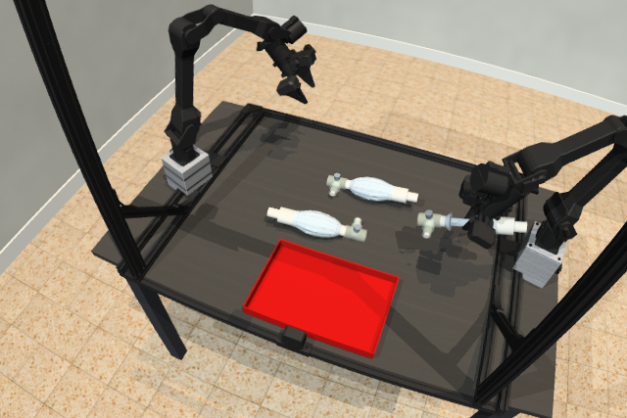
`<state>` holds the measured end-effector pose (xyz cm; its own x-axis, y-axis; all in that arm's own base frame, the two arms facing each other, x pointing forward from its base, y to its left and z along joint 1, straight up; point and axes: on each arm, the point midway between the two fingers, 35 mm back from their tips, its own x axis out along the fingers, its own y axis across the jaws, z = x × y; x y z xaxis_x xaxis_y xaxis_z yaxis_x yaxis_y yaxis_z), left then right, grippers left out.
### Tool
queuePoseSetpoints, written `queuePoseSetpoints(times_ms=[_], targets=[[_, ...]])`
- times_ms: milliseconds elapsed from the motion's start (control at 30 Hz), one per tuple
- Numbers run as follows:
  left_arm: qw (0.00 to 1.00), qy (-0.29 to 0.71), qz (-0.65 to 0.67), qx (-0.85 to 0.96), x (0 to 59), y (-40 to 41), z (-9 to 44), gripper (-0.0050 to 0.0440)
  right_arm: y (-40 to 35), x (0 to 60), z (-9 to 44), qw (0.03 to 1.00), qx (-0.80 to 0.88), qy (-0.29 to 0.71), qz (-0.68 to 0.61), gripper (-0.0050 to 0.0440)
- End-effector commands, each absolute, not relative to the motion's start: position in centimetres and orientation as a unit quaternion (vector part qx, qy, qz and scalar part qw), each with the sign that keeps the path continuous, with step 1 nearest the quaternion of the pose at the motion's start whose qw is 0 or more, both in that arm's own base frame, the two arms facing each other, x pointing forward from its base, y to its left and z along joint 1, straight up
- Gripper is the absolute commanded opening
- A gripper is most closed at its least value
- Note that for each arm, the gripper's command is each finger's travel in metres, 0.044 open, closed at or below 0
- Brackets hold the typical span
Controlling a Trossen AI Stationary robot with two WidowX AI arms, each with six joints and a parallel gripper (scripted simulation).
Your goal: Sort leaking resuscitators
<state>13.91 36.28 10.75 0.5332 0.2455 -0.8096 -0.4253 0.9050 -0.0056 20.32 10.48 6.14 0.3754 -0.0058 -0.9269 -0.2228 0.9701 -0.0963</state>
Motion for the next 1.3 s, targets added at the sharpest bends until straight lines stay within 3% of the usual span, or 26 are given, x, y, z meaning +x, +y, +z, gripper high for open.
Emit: queuePoseSetpoints(times_ms=[0,133,567,900,1267], targets=[[0.87,0.442,0.193,-0.1,13.9,36.3,10.9,0.044,16.4,25.3,7.2,0.882,-0.05,0.459,0.097,0.0],[0.87,0.442,0.193,-0.1,13.9,36.3,10.9,0.044,18.2,26.6,6.9,0.882,-0.05,0.459,0.097,0.0],[0.87,0.443,0.193,-0.1,13.9,36.3,10.8,0.044,37.2,38.0,3.3,0.882,-0.051,0.459,0.096,0.0],[0.87,0.443,0.193,-0.1,13.9,36.3,10.8,0.044,42.6,41.6,3.4,0.882,-0.05,0.46,0.096,0.0],[0.87,0.443,0.193,-0.1,13.9,36.3,10.8,0.044,43.3,42.2,4.2,0.882,-0.05,0.46,0.096,0.0]])
